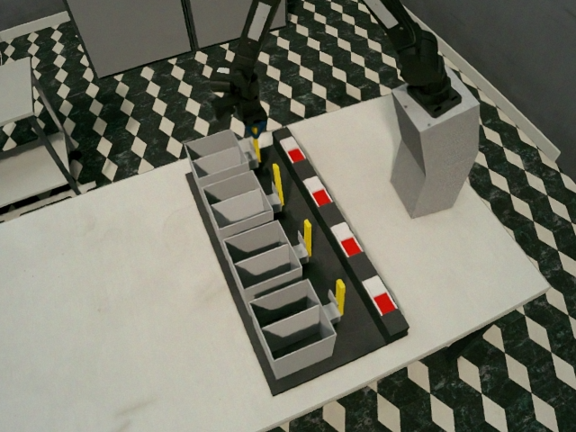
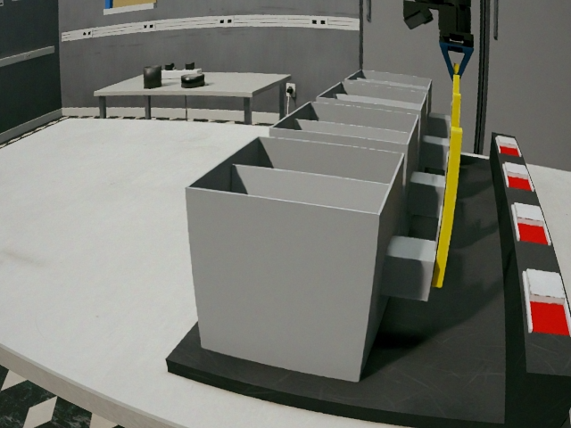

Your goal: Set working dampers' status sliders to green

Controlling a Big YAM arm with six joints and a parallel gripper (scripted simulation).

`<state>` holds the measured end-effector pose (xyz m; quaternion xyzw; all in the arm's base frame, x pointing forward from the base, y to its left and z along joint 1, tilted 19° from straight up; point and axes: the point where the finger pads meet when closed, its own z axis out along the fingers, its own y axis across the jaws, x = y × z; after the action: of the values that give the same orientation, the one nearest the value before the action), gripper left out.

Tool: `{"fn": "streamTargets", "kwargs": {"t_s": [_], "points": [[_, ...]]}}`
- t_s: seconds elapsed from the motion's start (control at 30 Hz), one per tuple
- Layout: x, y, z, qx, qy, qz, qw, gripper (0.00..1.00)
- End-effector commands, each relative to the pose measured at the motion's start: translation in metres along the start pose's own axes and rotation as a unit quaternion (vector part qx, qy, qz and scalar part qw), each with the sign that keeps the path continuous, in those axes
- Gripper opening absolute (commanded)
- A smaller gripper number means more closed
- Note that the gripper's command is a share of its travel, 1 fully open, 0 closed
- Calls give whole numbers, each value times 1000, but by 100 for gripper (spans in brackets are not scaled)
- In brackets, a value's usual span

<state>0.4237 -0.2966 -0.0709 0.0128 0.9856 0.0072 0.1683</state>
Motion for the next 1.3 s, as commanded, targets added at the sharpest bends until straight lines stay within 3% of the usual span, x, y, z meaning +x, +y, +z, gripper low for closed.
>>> {"fn": "streamTargets", "kwargs": {"t_s": [0.0,0.73,0.77,1.27], "points": [[-7,-4,6,4,-3,0,1000,36],[-7,-4,6,4,-3,0,1000,36],[-7,-4,6,4,-3,0,1000,17],[-7,-5,6,4,-3,1,1000,17]]}}
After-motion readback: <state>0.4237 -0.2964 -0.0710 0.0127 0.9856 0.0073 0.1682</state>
